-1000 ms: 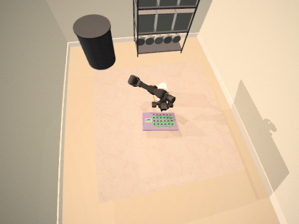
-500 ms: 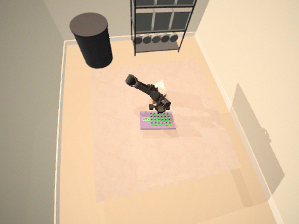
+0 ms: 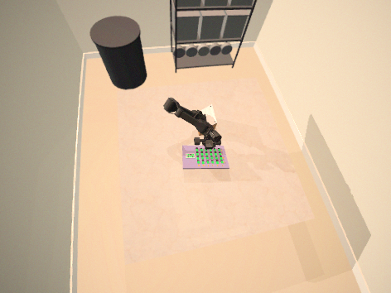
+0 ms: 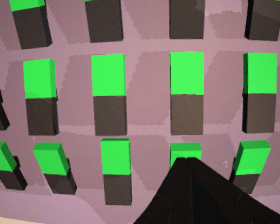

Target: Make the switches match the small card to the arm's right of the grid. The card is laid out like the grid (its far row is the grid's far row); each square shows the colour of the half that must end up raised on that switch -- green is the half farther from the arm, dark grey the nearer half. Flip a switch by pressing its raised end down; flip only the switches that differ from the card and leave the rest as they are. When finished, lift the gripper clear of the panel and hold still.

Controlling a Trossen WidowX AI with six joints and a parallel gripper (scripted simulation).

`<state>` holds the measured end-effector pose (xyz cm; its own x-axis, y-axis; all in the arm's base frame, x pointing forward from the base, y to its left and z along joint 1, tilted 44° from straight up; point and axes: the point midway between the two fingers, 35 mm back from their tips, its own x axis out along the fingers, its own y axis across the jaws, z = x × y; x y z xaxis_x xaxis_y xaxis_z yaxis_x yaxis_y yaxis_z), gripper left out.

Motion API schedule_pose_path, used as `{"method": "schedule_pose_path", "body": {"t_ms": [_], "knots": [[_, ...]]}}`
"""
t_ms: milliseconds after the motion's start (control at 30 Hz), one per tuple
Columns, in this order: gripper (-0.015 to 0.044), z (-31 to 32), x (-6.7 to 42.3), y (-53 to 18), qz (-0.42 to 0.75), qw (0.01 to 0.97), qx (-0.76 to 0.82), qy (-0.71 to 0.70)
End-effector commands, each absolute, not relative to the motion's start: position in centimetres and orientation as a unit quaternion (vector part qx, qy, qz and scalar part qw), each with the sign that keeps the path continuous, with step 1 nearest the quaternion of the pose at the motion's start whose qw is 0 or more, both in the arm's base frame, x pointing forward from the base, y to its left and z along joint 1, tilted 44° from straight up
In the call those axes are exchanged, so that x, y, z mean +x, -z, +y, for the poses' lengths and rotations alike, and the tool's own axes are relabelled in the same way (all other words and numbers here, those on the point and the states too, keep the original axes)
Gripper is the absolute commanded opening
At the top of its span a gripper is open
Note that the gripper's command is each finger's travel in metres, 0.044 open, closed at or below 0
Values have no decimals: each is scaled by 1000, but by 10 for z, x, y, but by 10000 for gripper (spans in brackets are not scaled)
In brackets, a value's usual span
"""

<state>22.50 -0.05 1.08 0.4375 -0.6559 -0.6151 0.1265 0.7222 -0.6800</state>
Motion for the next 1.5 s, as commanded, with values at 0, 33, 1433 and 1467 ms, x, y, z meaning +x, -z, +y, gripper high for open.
{"method": "schedule_pose_path", "body": {"t_ms": [0, 33, 1433, 1467], "knots": [[0, -1, 225, -11, 470, 799, -283, 244], [0, -1, 225, -11, 470, 799, -283, 244], [0, -4, 227, -8, 470, 799, -283, 245], [0, -4, 227, -8, 470, 799, -283, 245]]}}
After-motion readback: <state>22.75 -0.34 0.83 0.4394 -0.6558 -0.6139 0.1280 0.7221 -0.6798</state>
